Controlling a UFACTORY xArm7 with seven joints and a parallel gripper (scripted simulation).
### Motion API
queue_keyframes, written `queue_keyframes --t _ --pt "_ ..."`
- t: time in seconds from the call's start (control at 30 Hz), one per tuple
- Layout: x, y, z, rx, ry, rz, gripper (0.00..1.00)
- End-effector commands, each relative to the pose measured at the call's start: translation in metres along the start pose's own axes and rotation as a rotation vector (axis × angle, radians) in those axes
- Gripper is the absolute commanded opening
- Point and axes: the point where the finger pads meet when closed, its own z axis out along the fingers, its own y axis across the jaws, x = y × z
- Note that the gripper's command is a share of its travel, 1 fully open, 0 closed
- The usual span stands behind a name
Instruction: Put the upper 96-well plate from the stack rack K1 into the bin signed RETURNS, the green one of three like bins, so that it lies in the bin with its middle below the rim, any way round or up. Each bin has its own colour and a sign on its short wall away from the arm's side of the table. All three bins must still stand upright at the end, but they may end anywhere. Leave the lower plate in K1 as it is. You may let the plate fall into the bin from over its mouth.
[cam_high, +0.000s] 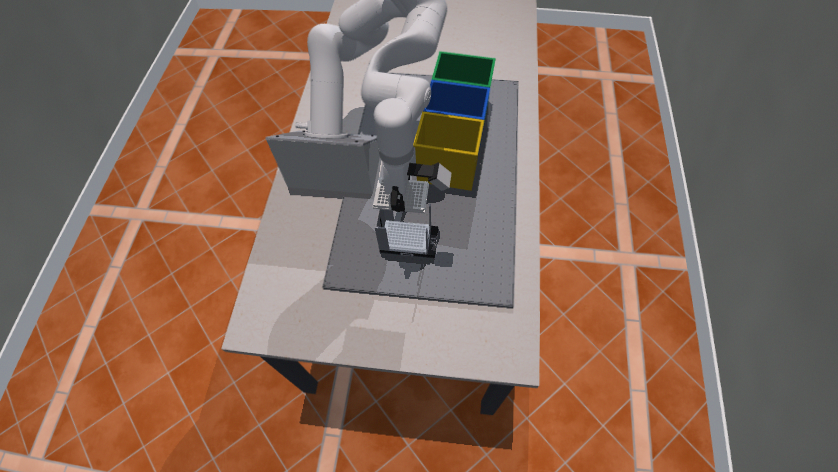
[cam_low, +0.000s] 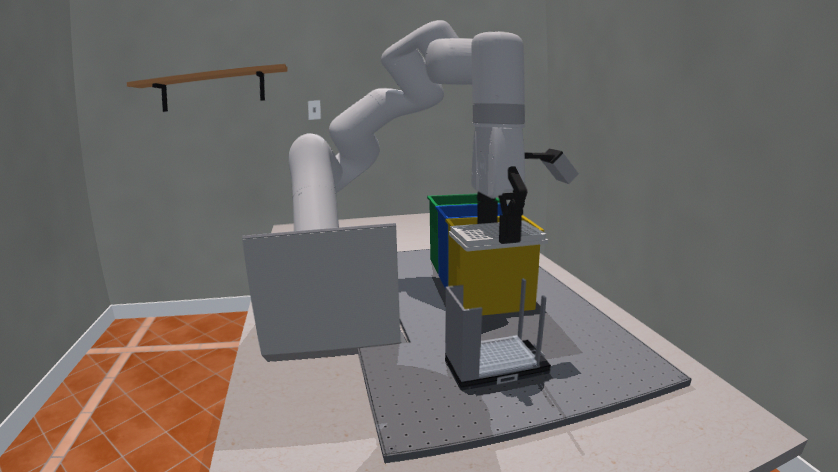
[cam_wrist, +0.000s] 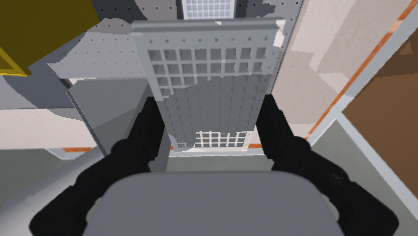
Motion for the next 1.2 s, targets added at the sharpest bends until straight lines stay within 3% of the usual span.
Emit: queue_keyframes --t 0.0,0.5,1.17 --pt "0.000 0.001 -0.007 -0.004 0.002 0.000 0.00" --pt "0.000 0.001 -0.012 -0.004 0.002 0.000 0.00" --pt "0.013 -0.054 -0.010 -0.004 0.003 0.083 0.00"
